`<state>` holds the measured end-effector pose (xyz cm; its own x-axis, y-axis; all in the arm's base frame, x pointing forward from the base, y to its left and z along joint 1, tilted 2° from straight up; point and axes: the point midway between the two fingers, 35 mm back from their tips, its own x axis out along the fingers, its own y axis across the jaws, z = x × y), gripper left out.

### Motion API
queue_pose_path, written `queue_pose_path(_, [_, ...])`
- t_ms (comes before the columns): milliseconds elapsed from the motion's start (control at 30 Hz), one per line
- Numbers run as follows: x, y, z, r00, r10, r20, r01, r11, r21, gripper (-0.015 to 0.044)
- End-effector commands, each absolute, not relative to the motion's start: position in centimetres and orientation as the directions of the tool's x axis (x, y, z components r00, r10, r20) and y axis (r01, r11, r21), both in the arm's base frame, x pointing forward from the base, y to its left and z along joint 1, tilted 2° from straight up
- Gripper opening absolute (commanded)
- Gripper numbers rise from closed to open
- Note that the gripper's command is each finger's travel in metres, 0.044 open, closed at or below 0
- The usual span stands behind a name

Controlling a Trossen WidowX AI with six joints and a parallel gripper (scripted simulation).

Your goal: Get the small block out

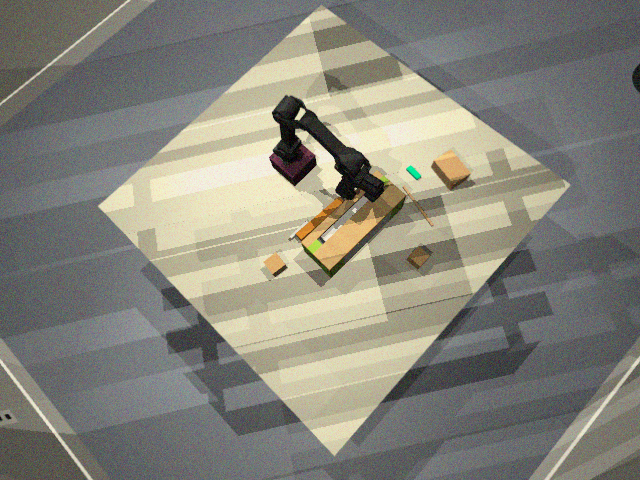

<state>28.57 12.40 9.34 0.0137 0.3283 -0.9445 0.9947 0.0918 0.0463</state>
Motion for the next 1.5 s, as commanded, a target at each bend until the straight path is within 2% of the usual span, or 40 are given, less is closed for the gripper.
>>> queue_pose_path(0, [28.5,12.3,11.9,0.032,0.333,-0.942,0.993,0.093,0.066,0.04])
queue_pose_path(167, [28.8,12.4,11.5,0.04,0.335,-0.941,0.993,0.09,0.075,0.04])
queue_pose_path(233, [29.3,12.6,12.4,0.061,0.352,-0.934,0.983,0.139,0.117,0.0348])
queue_pose_path(333, [29.1,13.0,12.7,0.084,0.333,-0.939,0.884,0.41,0.224,0.0285])
queue_pose_path(533, [28.2,13.8,12.5,0.12,0.269,-0.956,0.419,0.859,0.295,0.0285])
queue_pose_path(700, [27.4,14.4,12.4,0.158,0.22,-0.963,-0.119,0.972,0.203,0.0285])
queue_pose_path(800, [26.9,14.8,12.3,0.184,0.193,-0.964,-0.431,0.897,0.097,0.0285])
queue_pose_path(900, [26.5,15.1,12.3,0.211,0.167,-0.963,-0.691,0.722,-0.026,0.0285])
queue_pose_path(1033, [26.1,15.4,12.3,0.241,0.144,-0.96,-0.855,0.5,-0.139,0.0285])
queue_pose_path(1233, [25.5,15.8,12.3,0.284,0.116,-0.952,-0.956,0.105,-0.272,0.0285])
queue_pose_path(1467, [24.9,16.2,12.4,0.331,0.09,-0.939,-0.863,-0.373,-0.34,0.0285])
